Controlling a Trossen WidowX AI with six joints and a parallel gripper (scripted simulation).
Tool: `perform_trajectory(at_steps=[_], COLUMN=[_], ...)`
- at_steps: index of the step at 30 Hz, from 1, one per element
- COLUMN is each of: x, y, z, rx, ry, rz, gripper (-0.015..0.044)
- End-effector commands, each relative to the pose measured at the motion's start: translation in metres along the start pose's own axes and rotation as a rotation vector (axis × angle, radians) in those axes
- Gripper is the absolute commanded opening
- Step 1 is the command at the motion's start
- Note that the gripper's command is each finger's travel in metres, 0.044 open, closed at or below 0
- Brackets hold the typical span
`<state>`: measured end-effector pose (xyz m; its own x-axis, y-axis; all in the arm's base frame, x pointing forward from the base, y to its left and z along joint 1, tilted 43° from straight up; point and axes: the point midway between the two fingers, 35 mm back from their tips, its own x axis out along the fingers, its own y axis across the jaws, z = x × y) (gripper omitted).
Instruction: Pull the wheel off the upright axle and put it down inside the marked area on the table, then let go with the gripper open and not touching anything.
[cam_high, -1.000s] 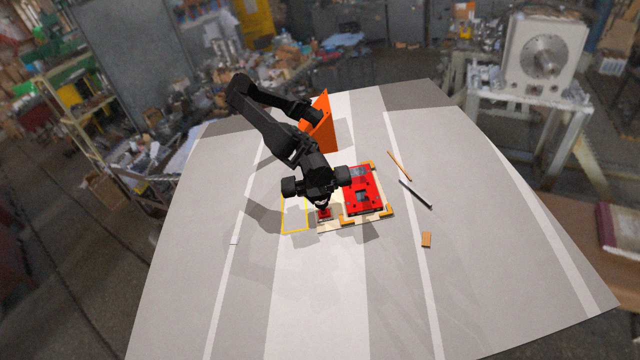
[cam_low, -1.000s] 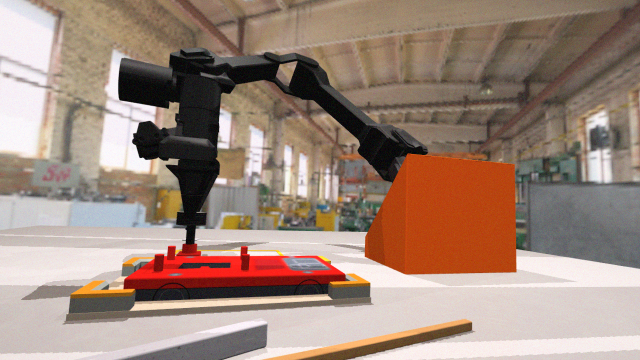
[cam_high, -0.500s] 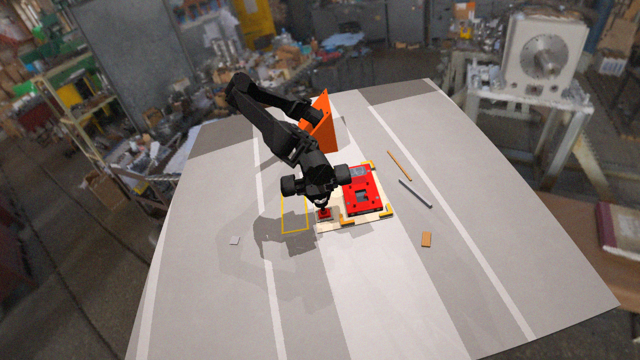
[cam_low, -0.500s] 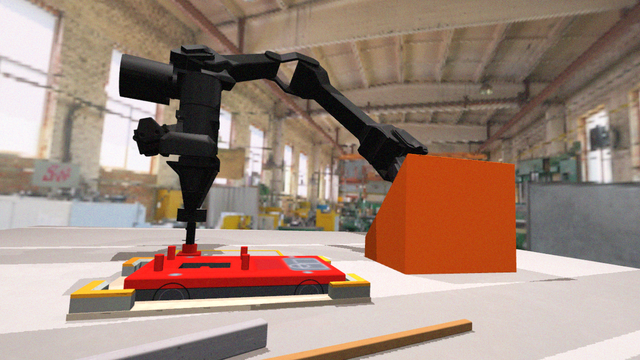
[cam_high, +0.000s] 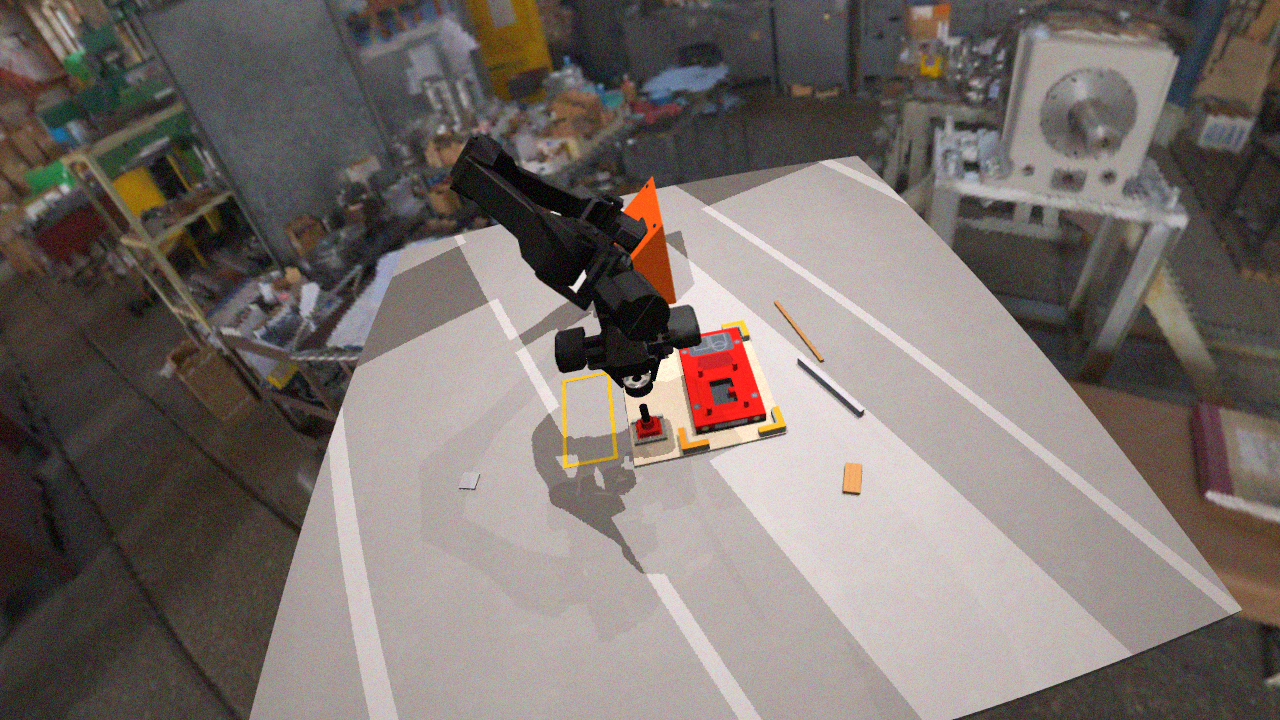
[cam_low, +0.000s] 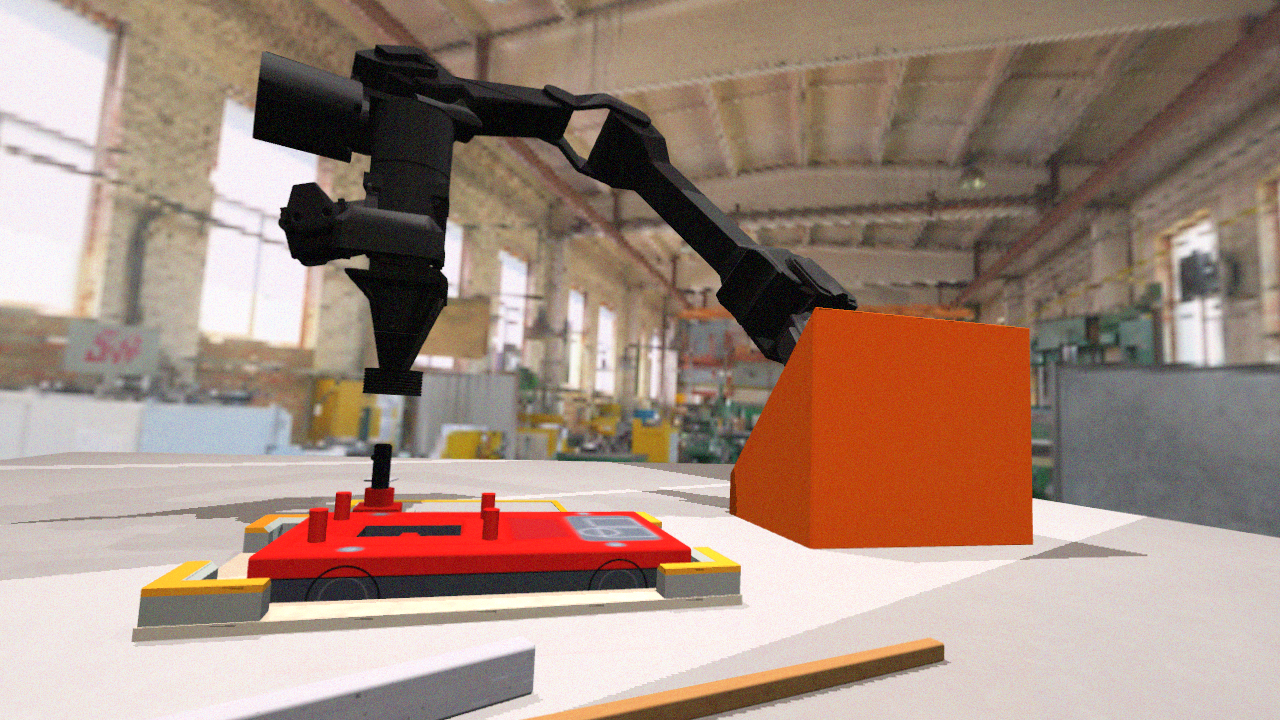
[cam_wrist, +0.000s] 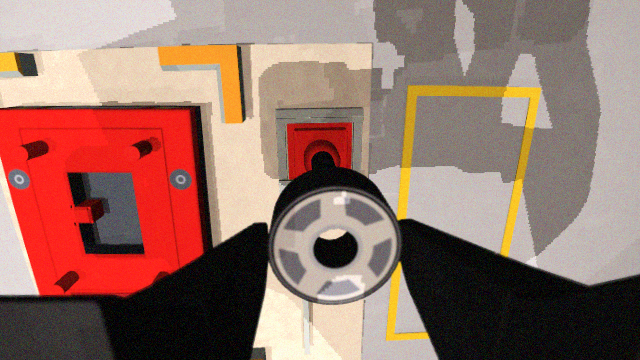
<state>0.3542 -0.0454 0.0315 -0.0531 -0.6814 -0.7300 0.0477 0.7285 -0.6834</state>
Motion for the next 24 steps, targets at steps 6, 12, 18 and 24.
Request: perform_trajectory(at_steps=[6, 12, 18, 24], x=[0.001, -0.001, -0.002, -0.003], y=[-0.024, -0.048, -0.071, -0.092], z=[-0.009, -0.021, -0.034, -0.049], rx=[0.001, 0.003, 0.005, 0.008], ry=[0.006, 0.006, 0.006, 0.006], rz=[0.002, 0.003, 0.002, 0.0], gripper=[0.0, 0.0, 0.0, 0.0])
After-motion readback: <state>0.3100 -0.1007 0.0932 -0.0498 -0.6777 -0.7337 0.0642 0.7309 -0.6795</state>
